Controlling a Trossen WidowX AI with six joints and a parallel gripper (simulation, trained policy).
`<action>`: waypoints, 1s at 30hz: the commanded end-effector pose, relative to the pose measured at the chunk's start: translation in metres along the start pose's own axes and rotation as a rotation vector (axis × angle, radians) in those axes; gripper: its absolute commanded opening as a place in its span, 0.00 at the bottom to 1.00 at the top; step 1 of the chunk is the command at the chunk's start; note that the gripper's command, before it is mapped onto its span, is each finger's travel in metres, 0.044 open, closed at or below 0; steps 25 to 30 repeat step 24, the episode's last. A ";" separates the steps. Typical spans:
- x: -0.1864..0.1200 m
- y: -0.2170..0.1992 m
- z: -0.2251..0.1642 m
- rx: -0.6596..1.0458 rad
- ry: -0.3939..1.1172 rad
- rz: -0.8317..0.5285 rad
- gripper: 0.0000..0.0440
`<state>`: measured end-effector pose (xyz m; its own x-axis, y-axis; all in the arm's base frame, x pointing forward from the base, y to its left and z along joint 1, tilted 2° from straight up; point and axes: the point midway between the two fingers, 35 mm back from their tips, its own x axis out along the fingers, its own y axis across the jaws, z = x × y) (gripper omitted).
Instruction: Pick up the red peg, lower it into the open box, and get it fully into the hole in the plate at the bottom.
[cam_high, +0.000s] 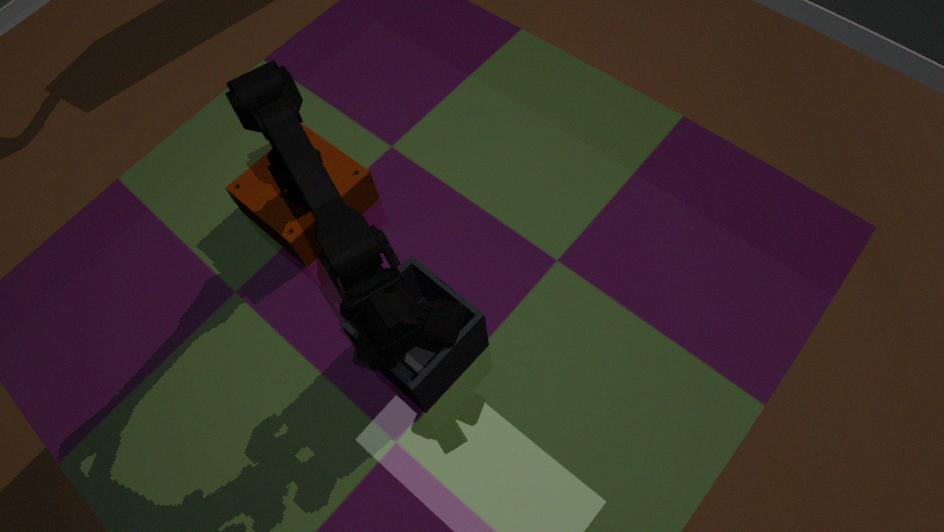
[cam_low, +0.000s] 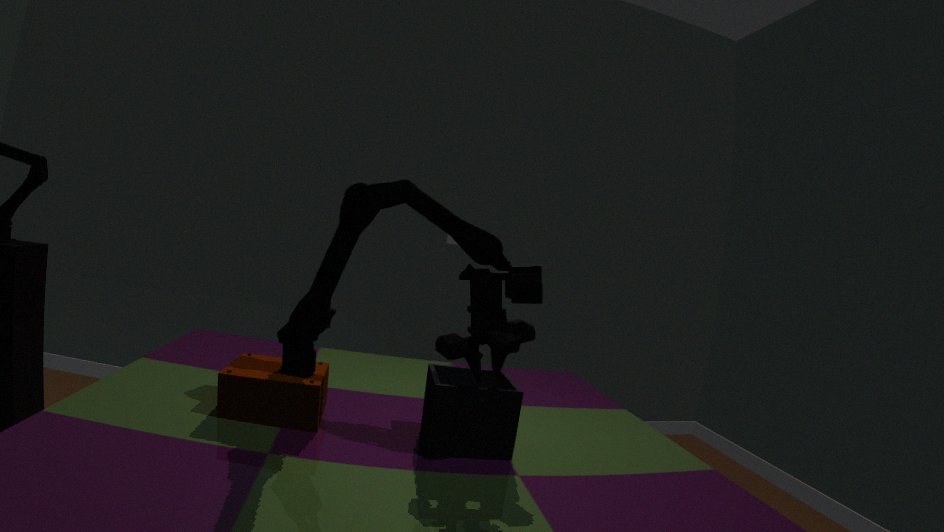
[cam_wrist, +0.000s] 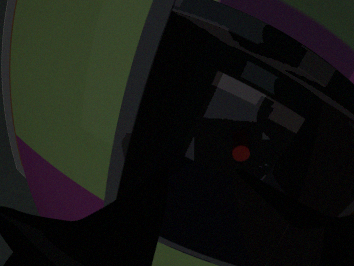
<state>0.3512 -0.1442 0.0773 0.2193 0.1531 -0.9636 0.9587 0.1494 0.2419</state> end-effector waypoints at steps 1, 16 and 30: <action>-0.014 0.007 0.005 -0.004 -0.001 0.044 0.40; -0.099 0.043 0.023 -0.067 -0.032 0.268 0.44; -0.160 0.054 0.024 -0.114 -0.071 0.396 0.38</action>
